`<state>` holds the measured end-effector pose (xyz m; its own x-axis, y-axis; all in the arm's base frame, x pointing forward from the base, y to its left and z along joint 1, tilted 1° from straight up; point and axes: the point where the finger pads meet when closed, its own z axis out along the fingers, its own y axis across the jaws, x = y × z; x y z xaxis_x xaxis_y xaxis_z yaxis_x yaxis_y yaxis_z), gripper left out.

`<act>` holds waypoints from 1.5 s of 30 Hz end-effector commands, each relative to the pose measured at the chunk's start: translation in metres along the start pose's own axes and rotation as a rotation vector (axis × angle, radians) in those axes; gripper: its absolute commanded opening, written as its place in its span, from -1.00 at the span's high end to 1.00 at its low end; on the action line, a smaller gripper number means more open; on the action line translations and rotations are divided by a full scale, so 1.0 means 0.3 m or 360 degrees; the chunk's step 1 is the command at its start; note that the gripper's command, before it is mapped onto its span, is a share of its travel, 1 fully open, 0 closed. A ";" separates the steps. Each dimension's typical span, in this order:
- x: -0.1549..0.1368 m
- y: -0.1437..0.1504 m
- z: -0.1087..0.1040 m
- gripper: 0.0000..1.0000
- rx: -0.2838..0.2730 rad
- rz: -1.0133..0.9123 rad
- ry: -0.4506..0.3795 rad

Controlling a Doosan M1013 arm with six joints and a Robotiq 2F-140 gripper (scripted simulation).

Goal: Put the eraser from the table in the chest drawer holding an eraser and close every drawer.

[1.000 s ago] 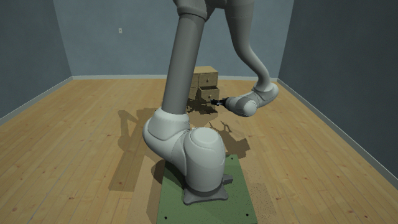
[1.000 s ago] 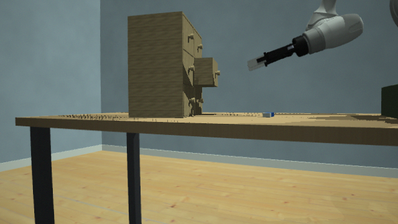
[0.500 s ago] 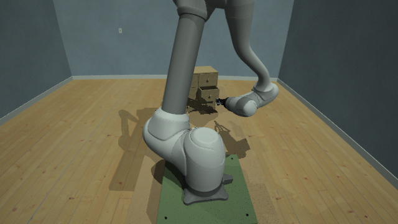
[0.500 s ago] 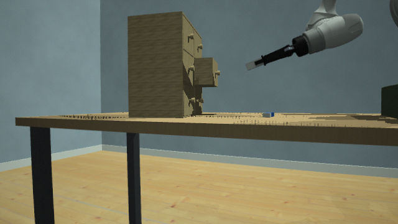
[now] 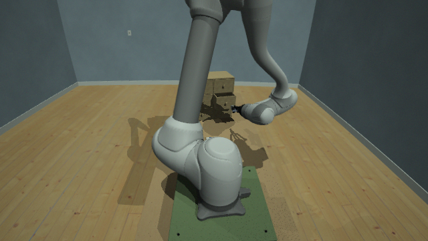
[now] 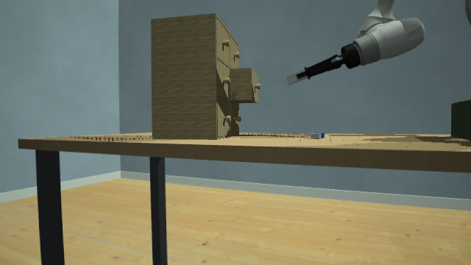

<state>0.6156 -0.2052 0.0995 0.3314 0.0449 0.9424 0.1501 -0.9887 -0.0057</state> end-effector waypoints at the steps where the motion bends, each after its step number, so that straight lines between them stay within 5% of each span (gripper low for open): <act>1: 0.001 0.000 0.021 1.00 -0.0001 0.0000 0.0001; 16: 0.009 0.000 0.165 1.00 -0.0001 0.0000 0.0001; 45: 0.009 0.000 0.174 1.00 -0.0001 0.0000 0.0001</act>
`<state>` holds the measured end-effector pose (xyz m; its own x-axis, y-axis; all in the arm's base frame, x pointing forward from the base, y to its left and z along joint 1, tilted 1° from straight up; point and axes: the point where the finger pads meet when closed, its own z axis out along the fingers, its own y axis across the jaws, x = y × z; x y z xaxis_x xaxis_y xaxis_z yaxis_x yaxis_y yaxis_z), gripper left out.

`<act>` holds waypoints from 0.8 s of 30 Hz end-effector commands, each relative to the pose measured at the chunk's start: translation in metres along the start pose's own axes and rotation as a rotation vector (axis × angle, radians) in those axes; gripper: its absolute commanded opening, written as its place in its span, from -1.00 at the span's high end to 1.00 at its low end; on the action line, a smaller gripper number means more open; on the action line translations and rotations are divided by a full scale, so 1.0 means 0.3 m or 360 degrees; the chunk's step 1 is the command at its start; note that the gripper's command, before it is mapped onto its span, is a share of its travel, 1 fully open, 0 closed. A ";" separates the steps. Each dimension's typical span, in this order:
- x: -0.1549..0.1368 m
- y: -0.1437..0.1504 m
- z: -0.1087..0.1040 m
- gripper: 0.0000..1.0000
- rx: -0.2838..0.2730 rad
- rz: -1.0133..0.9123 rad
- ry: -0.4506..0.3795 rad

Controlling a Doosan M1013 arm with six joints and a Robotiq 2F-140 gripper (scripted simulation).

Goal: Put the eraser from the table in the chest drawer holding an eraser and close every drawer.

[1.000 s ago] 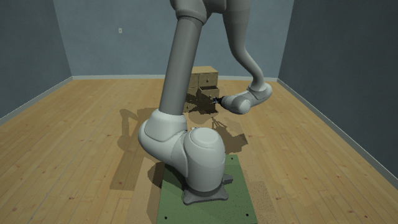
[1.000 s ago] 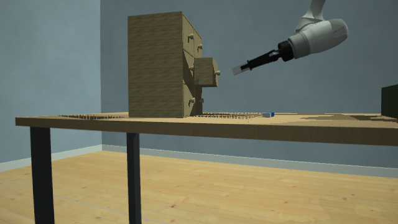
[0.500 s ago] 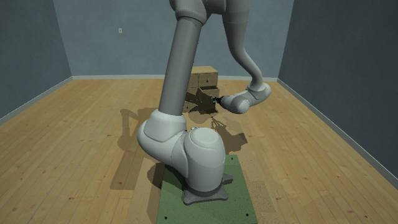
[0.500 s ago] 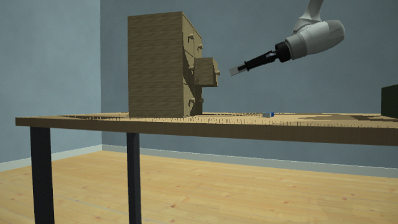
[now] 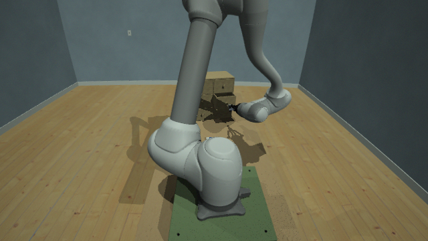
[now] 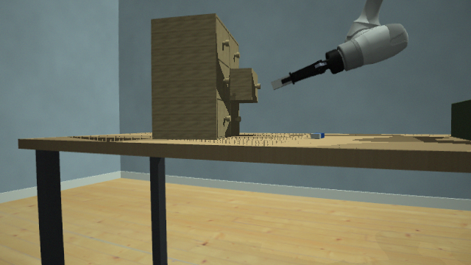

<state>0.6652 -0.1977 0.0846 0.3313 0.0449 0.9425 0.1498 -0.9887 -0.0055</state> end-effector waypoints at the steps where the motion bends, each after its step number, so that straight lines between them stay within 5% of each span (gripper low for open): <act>1: 0.000 0.000 0.000 1.00 0.0000 0.0000 0.0000; 24: 0.006 0.000 0.016 1.00 0.0000 0.0000 0.0000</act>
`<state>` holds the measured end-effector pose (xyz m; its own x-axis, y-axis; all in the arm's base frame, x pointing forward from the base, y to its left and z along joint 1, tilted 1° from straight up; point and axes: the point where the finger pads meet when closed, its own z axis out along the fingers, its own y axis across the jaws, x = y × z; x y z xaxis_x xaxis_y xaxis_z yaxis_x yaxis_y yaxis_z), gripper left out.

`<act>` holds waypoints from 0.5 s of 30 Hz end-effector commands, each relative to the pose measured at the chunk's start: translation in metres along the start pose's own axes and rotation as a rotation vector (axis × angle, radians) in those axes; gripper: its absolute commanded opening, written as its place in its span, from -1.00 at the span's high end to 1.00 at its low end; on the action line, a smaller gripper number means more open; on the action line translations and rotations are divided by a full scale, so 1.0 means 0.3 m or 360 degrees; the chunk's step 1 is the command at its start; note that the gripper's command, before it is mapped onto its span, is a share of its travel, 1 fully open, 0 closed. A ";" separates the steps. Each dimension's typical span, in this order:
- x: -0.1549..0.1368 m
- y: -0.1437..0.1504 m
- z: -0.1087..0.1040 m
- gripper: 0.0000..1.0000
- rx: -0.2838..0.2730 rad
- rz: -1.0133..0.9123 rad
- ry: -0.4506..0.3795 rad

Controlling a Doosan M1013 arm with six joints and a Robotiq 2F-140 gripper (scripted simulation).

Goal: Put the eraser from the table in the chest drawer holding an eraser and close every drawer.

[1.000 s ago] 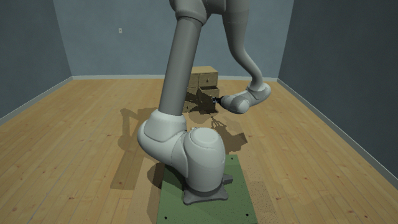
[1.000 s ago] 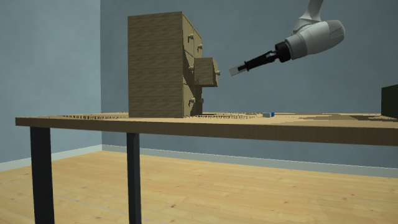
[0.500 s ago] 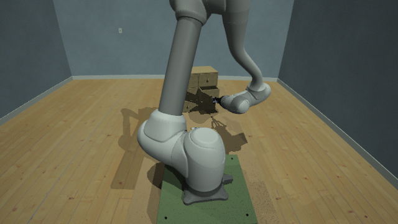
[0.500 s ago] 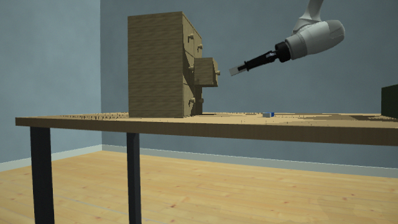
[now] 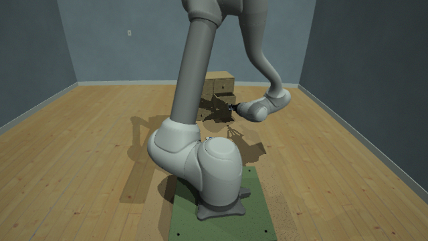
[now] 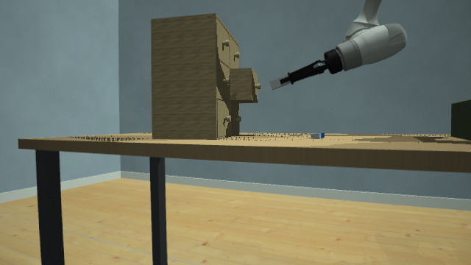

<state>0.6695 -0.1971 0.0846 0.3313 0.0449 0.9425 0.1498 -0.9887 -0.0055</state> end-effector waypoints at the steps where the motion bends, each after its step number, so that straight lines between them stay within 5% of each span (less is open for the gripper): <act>1: 0.002 0.000 0.004 1.00 0.0000 0.0000 0.0000; 15: 0.019 0.000 0.050 1.00 0.0000 0.0000 0.0000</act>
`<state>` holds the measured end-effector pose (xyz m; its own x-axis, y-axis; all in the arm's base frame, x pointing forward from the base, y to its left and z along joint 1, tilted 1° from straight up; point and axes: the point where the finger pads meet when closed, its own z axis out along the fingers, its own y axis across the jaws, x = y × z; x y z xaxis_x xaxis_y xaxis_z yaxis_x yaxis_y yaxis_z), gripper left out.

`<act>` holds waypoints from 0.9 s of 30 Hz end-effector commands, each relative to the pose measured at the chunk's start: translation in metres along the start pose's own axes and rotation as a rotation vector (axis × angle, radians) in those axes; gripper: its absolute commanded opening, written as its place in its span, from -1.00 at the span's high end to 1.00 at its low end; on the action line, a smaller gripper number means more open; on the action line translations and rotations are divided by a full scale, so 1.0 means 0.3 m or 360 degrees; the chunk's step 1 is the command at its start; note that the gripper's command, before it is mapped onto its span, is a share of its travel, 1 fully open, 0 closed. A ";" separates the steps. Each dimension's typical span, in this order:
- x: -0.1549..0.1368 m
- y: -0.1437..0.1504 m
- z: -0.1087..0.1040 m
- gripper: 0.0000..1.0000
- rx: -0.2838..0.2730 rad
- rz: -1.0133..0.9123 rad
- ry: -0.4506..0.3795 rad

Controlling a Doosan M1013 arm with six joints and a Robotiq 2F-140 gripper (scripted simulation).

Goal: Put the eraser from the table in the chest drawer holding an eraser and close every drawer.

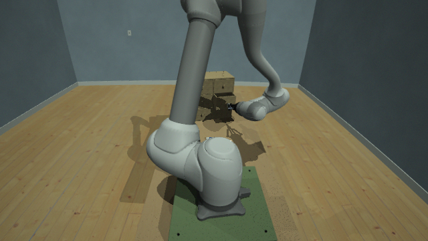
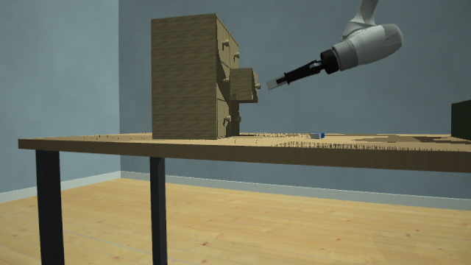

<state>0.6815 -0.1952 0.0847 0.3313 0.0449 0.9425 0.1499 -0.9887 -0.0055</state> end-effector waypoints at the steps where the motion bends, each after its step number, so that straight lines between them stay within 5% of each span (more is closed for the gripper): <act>1: 0.005 0.000 0.012 1.00 0.0000 0.0000 0.0000; 27: 0.050 0.000 0.135 1.00 0.0000 0.0000 0.0000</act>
<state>0.7186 -0.1896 0.0851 0.3313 0.0449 0.9425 0.1499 -0.9887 -0.0056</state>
